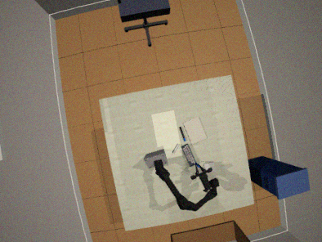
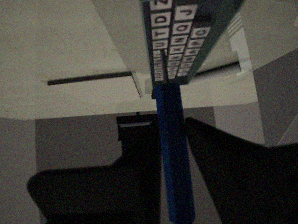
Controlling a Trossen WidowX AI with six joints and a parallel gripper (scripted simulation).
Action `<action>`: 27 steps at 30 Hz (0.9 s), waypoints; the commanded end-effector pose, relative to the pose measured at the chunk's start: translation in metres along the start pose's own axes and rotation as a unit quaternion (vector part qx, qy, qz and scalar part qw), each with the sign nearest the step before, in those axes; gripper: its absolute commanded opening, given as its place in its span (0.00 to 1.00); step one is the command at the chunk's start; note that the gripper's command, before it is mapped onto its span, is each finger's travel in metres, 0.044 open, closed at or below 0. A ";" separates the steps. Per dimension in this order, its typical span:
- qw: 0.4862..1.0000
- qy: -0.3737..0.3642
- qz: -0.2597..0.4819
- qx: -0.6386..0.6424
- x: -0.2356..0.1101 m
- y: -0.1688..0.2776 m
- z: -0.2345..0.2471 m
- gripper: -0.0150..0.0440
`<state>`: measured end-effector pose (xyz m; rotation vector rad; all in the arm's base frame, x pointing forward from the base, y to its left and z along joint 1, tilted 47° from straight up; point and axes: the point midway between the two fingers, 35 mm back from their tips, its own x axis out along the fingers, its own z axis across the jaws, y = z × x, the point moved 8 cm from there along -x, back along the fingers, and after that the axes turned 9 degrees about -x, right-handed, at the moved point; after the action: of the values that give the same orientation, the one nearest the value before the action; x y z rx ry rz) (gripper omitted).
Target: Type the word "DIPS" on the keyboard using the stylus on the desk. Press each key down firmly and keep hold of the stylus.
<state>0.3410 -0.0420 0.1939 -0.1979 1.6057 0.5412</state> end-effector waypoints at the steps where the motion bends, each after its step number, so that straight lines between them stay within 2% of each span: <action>1: 1.000 0.010 0.007 0.002 0.011 -0.009 -0.003 0.25; 21: 1.000 0.010 0.007 0.002 0.011 -0.009 -0.003 0.25; 24: 1.000 0.010 0.007 0.002 0.013 -0.011 0.000 0.39; 27: 1.000 0.010 0.007 0.002 0.013 -0.012 0.000 0.39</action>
<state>0.3424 -0.0489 0.1818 -0.1871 1.6223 0.5463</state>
